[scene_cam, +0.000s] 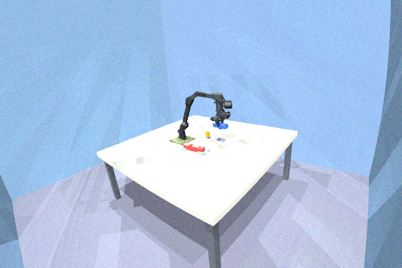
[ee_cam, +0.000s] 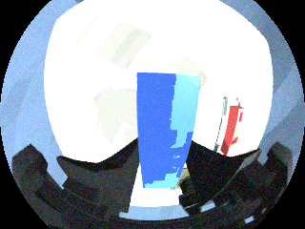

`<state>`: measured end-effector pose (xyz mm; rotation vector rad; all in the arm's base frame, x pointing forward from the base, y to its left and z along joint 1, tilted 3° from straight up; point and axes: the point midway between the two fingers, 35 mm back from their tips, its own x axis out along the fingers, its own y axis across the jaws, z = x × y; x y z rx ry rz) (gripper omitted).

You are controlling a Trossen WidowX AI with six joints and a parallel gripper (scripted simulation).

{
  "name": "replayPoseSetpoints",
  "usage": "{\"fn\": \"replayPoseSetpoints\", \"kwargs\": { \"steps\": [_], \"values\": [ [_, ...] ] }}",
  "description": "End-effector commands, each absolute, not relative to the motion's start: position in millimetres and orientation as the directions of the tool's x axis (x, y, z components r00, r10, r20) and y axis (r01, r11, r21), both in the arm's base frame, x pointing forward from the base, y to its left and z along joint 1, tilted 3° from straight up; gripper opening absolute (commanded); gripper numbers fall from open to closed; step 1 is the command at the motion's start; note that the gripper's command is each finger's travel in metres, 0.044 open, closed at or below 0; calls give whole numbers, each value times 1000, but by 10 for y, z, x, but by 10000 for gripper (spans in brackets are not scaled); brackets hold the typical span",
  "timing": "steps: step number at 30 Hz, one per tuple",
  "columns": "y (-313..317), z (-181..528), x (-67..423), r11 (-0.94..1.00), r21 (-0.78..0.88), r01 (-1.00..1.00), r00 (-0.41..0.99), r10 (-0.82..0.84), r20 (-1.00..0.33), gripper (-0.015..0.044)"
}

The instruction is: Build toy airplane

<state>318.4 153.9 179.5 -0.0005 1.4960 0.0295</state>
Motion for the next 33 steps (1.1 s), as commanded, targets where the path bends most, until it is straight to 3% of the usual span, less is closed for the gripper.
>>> {"fn": "replayPoseSetpoints", "kwargs": {
  "steps": [1, 7, 33],
  "values": [
    [1525, 1961, 3155, 1000, 21, -18, 84, 22, -996, 0],
    [1499, 2005, 3147, 1000, 21, -9, 84, 22, -996, 0],
    [662, 1883, 3235, 934, 40, 355, 81, 12, -997, 0]
  ]
}}
